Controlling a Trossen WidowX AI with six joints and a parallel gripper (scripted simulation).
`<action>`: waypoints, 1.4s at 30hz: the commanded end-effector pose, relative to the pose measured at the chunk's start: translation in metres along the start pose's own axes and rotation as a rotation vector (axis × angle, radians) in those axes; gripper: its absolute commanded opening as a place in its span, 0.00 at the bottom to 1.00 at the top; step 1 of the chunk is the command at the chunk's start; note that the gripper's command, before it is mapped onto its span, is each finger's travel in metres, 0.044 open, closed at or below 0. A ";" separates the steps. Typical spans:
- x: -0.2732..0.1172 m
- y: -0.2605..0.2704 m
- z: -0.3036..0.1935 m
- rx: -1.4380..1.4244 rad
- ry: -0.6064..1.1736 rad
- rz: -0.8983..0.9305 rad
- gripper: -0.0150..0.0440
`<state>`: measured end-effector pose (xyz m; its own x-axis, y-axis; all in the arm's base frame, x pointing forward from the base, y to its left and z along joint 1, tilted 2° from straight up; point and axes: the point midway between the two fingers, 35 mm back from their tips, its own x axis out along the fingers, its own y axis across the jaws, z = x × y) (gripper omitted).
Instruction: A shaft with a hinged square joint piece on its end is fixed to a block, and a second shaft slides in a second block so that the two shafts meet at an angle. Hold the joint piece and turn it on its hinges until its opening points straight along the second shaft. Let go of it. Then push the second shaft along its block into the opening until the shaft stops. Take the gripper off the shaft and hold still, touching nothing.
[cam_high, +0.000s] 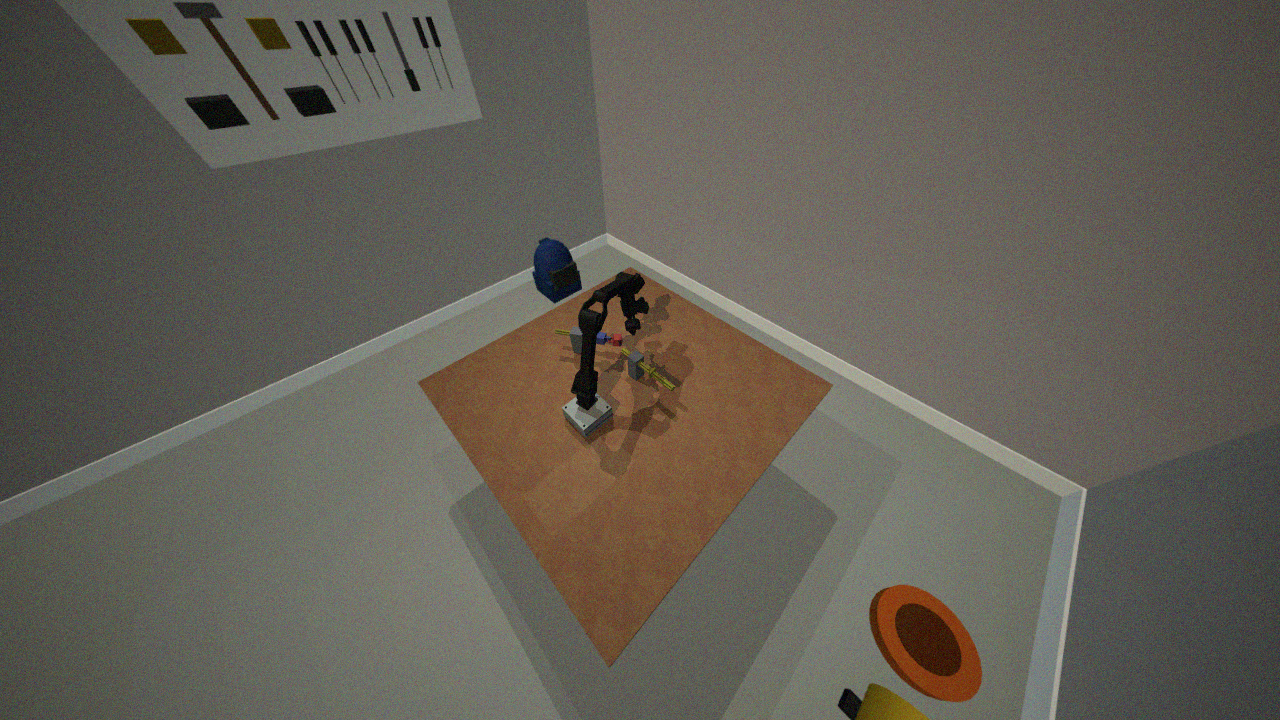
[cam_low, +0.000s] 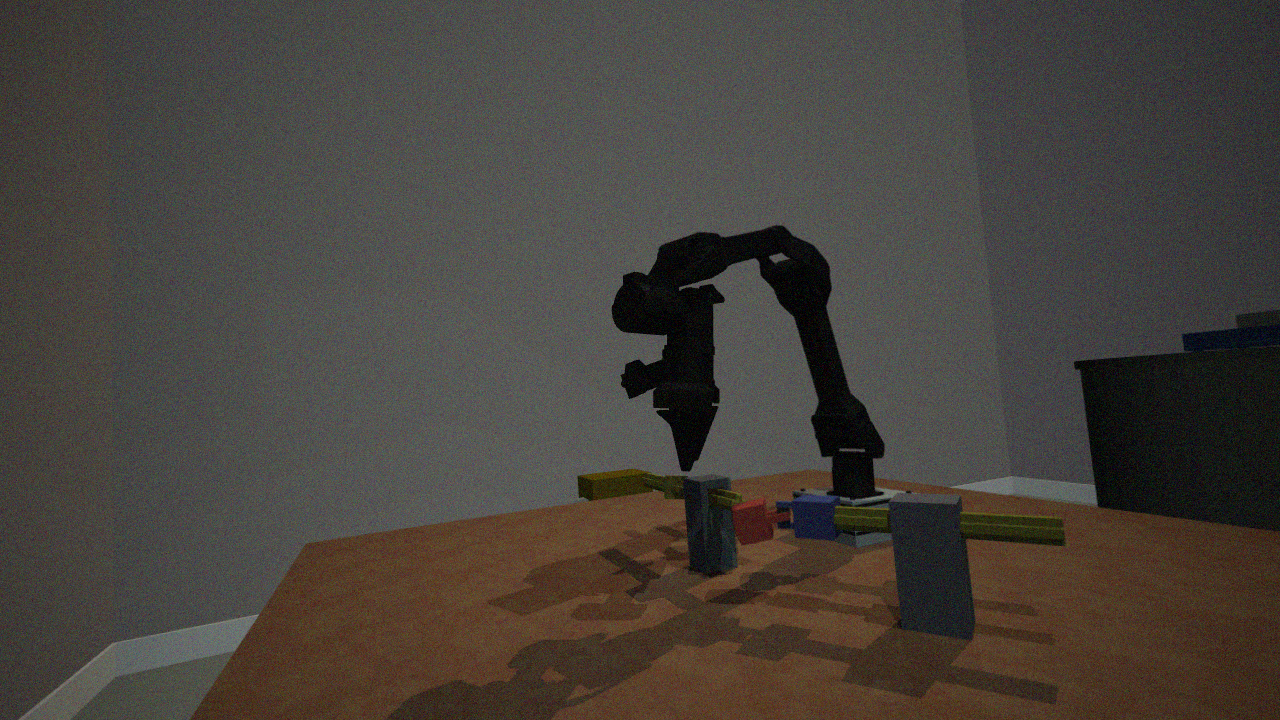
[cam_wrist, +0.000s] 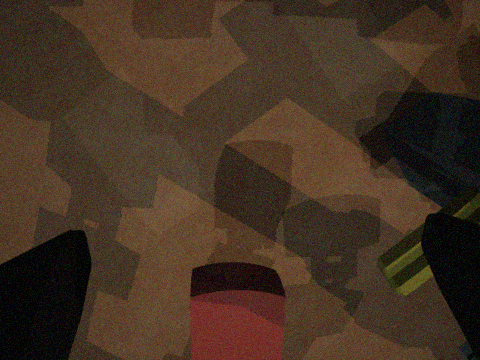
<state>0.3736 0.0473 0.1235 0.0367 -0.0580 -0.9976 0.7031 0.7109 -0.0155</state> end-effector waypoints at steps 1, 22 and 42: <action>-0.001 -0.001 0.000 0.065 -0.018 0.005 1.00; 0.073 0.001 -0.006 0.064 -0.017 0.005 1.00; 0.073 0.005 -0.076 0.064 -0.011 0.006 1.00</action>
<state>0.3336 0.0934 0.0432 0.0378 -0.0627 -0.9973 0.7415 0.6708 -0.0141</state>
